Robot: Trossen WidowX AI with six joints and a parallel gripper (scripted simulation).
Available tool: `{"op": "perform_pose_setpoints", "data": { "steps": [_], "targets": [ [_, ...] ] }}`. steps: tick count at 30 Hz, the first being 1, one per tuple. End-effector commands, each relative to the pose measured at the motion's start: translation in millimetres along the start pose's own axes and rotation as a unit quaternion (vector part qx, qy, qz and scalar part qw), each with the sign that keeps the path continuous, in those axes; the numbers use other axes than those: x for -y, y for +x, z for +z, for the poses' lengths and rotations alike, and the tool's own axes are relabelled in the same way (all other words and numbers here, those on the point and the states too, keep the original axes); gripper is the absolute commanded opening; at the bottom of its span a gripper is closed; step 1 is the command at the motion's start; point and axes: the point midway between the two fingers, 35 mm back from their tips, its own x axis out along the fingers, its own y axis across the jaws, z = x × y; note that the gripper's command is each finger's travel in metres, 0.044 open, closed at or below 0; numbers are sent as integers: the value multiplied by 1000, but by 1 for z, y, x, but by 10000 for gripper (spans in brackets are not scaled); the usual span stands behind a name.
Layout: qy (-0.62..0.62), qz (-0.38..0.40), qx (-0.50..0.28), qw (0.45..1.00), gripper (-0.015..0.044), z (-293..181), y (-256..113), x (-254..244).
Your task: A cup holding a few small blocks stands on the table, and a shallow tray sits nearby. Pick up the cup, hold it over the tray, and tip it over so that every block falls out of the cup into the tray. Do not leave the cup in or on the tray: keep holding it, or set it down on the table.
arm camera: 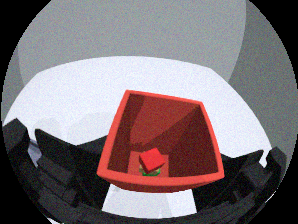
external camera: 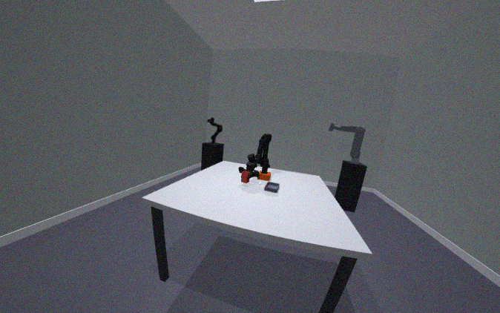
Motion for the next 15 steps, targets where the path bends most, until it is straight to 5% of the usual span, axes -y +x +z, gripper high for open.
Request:
{"op": "perform_pose_setpoints", "data": {
  "steps": [1, 15],
  "targets": [
    [1, -2, 4, 1000, 0, 9, -2, 1],
    [-5, 9, 4, 1000, 0, 21, -6, -8]
  ]
}}
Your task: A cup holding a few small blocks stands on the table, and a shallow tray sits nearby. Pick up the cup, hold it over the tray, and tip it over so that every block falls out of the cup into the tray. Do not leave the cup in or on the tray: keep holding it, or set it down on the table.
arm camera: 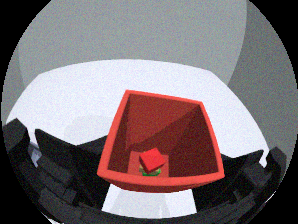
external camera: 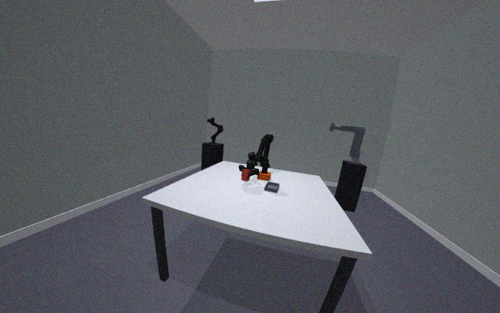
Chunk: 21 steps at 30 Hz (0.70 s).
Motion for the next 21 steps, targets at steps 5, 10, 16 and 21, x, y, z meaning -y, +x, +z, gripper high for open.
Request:
{"op": "perform_pose_setpoints", "data": {
  "steps": [5, 10, 16, 21],
  "targets": [
    [-13, 29, 2, 999, 0, 6, 1, -27],
    [-24, 51, 2, 998, 0, 7, 0, -47],
    [-38, 78, 2, 996, 0, 8, -2, -71],
    [-49, 100, 1, 994, 0, 9, -5, -91]
  ]
}}
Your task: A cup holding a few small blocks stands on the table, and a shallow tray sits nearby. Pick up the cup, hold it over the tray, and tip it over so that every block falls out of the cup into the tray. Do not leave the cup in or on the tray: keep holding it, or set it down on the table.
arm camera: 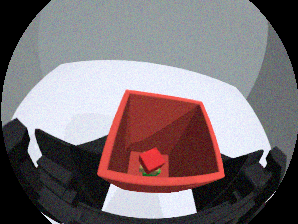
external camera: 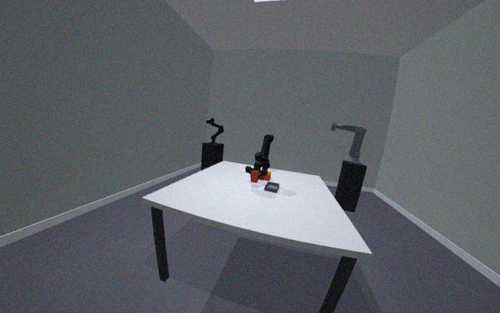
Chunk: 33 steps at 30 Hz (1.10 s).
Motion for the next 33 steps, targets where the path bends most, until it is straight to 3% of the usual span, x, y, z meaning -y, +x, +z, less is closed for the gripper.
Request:
{"op": "perform_pose_setpoints", "data": {
  "steps": [1, 33],
  "targets": [
    [-6, 13, 1, 1000, 0, 2, -1, -13],
    [-76, 154, 2, 985, 0, 0, -27, -136]
  ]
}}
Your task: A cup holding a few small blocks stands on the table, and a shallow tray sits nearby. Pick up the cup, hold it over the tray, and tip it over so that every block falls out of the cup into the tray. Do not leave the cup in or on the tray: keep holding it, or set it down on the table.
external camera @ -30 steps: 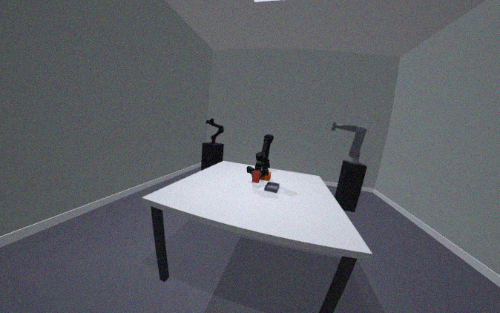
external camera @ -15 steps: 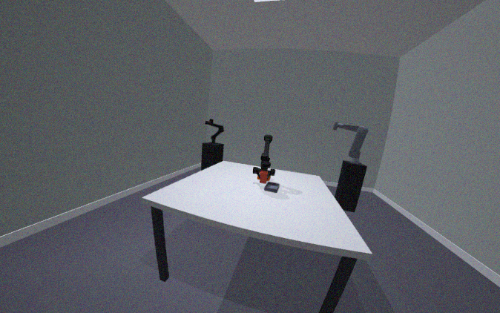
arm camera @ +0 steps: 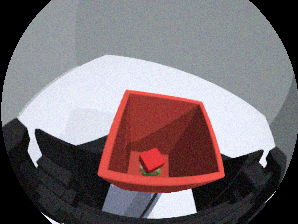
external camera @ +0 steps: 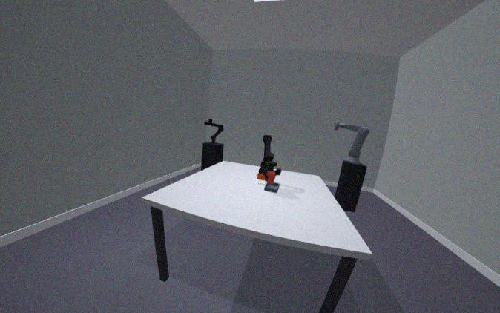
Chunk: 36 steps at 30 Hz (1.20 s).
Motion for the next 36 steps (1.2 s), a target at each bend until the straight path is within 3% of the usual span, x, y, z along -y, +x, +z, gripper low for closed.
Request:
{"op": "perform_pose_setpoints", "data": {
  "steps": [1, 13, 36],
  "targets": [
    [-6, 13, 1, 1000, 0, 1, -2, -13],
    [-13, 42, 2, 999, 0, 1, -6, -37],
    [234, 41, -8, 971, 0, 0, -3, -38]
  ]
}}
